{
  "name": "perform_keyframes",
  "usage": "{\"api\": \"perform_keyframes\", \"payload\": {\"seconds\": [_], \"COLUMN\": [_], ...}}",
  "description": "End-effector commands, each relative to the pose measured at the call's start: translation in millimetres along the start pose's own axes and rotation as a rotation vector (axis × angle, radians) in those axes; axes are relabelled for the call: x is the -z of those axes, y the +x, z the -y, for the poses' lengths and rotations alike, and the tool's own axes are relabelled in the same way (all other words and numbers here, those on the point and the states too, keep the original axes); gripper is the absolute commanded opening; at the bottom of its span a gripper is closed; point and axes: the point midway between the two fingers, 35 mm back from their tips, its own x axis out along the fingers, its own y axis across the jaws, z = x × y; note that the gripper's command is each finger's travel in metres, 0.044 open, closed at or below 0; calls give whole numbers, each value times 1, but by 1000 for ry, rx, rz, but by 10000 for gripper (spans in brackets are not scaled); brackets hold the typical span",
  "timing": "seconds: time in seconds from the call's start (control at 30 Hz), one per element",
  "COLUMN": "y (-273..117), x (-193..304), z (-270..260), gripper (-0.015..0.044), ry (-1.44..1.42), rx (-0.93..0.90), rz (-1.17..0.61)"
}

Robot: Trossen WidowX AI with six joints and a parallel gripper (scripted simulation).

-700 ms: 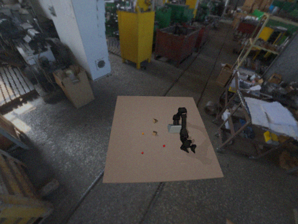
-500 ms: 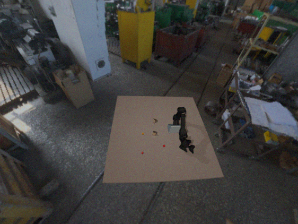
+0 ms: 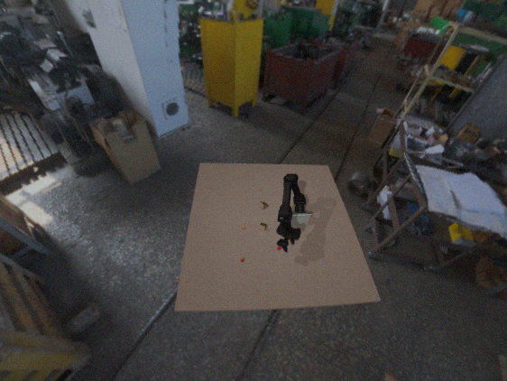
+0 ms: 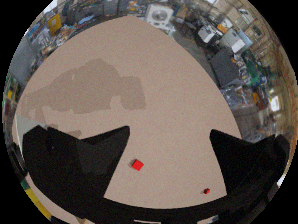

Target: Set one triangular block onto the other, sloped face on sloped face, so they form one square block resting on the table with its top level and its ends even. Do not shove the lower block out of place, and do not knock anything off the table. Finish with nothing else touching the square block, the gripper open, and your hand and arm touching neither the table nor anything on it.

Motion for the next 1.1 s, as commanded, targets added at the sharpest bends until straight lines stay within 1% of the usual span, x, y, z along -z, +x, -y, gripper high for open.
{"api": "perform_keyframes", "payload": {"seconds": [0.0, 0.13, 0.3, 0.5, 0.67, 0.73, 1.07], "y": [-34, -68, -112, -167, -212, -218, -214], "x": [57, 118, 190, 265, 312, 318, 321], "z": [-1, -16, -51, -114, -176, -185, -188], "gripper": [440, 440, 440, 440, 440, 440, 440], "ry": [323, 661, 1059, 1494, 1800, 1838, 1837], "rx": [-11, -25, -28, -3, 47, 56, 52], "rz": [-113, -239, -409, -637, -840, -869, -870]}}
